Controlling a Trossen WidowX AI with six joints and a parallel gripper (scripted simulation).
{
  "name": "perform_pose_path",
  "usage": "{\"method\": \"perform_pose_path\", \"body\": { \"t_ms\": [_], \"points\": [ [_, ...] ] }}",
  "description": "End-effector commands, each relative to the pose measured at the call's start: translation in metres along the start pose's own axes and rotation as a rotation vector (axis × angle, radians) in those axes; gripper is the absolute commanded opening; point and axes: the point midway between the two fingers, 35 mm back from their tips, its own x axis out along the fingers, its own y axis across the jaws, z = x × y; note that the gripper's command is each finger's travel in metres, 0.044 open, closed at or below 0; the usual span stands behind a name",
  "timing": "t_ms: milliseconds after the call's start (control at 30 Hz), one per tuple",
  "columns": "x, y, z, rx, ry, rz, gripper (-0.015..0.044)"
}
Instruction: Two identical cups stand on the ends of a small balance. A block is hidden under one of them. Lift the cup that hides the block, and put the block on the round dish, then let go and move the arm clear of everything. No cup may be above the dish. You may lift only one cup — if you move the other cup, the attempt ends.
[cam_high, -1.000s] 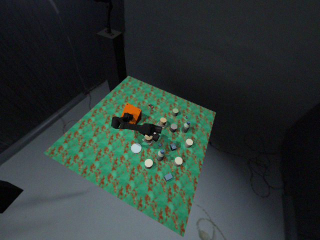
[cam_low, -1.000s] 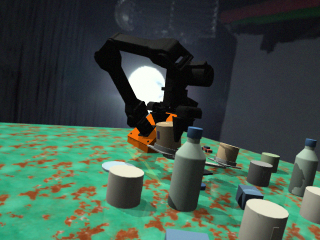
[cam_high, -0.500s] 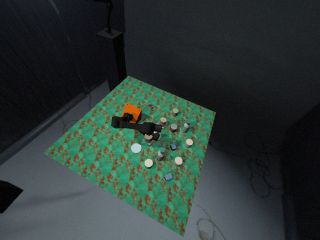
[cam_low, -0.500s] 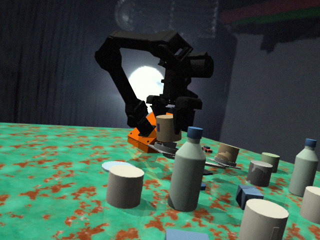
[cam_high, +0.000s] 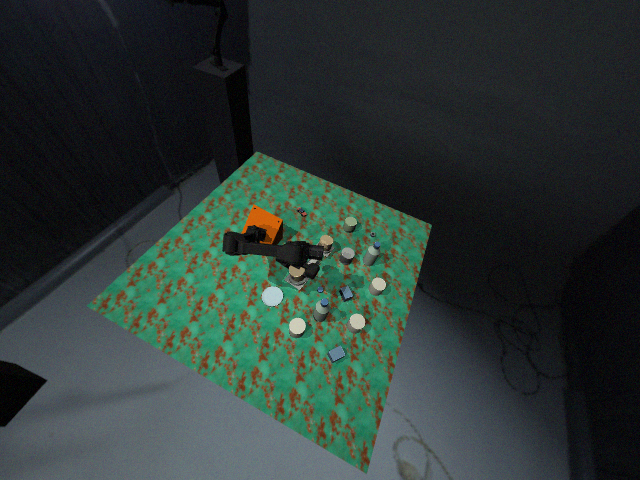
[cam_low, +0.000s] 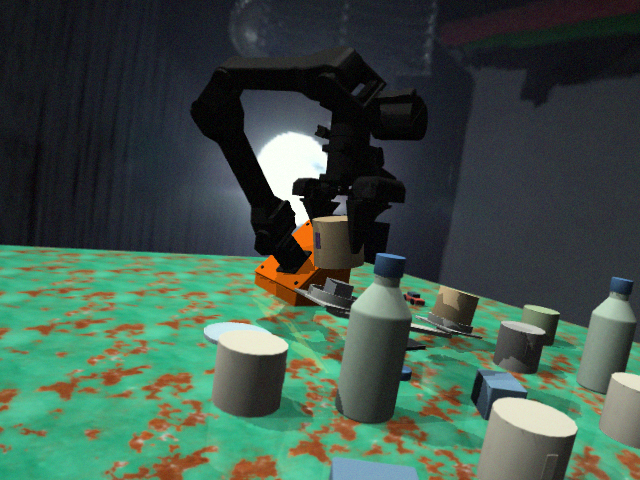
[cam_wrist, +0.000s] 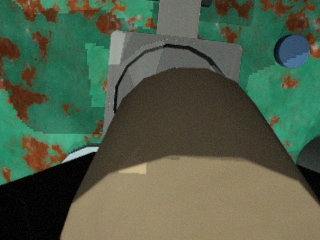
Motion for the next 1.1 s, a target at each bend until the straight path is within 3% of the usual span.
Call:
{"method": "perform_pose_path", "body": {
  "t_ms": [0, 533, 1067],
  "points": [
    [-0.008, 0.0, 0.001, 0.001, -0.006, -0.013, 0.0],
    [-0.029, 0.003, 0.0, -0.015, -0.007, -0.027, 0.0],
    [-0.022, 0.003, -0.001, -0.017, -0.002, -0.014, 0.0]
  ]
}}
